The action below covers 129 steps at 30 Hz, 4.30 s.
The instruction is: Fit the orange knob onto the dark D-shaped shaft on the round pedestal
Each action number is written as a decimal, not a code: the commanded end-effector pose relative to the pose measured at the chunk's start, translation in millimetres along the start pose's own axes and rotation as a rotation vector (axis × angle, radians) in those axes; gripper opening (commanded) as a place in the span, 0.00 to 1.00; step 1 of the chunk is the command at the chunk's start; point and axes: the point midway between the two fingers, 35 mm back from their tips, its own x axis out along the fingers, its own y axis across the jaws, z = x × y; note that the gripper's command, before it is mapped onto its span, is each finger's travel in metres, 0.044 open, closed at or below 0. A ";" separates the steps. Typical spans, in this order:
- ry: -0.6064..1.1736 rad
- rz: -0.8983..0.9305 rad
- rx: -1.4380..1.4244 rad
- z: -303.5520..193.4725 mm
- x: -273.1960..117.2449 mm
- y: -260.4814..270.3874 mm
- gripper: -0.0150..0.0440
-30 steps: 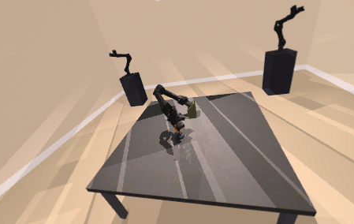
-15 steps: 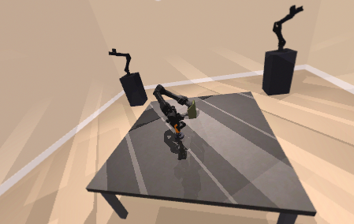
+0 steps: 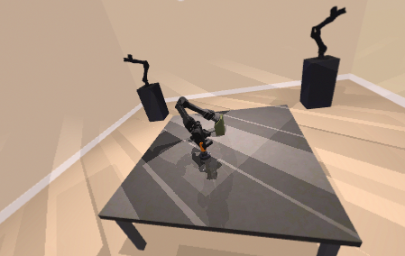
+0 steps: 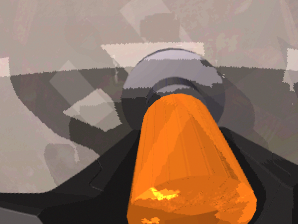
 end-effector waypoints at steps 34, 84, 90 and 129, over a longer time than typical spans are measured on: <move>0.008 -0.003 -0.206 -1.8 -2.3 -0.6 0.25; 0.008 -0.001 -0.625 -3.4 -3.0 -2.7 0.25; 0.008 -0.001 -0.625 -1.1 -1.9 -2.3 0.25; 0.007 -0.004 0.039 -3.3 -3.7 -2.4 0.25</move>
